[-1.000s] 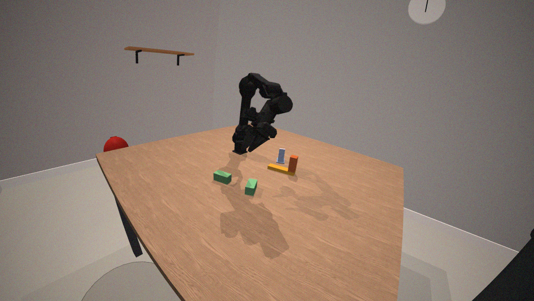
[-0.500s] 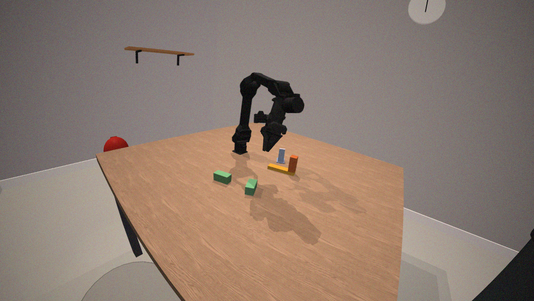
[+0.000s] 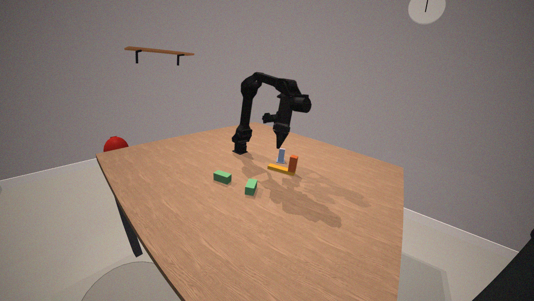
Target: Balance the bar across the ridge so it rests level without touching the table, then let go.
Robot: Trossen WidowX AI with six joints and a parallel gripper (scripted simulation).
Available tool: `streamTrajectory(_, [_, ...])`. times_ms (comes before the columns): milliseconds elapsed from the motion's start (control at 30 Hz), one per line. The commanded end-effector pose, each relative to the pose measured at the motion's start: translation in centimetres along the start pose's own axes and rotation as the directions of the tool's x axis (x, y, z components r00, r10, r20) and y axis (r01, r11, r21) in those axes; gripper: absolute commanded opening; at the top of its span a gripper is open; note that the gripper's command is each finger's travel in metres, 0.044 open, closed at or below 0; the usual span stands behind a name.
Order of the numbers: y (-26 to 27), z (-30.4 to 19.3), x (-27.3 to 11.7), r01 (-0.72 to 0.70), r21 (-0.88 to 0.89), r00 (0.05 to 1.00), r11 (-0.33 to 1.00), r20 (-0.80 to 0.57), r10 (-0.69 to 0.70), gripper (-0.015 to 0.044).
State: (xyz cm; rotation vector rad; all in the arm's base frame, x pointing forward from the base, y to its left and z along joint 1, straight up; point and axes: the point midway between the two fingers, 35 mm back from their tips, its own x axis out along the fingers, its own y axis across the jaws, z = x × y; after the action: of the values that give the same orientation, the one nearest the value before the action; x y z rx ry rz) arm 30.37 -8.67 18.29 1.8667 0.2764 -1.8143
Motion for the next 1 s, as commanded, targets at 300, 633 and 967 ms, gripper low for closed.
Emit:
streamTrajectory(300, [-6.2,-2.0,-2.1,0.204,0.244,0.979,0.948,-0.050,-0.198,0.0315])
streamTrajectory(633, [-6.6,-2.4,-1.1,0.214,0.256,0.977,0.943,-0.051,-0.208,0.0315])
streamTrajectory(967, [-7.8,-3.0,5.2,0.213,0.256,0.977,0.943,-0.051,-0.207,0.0315])
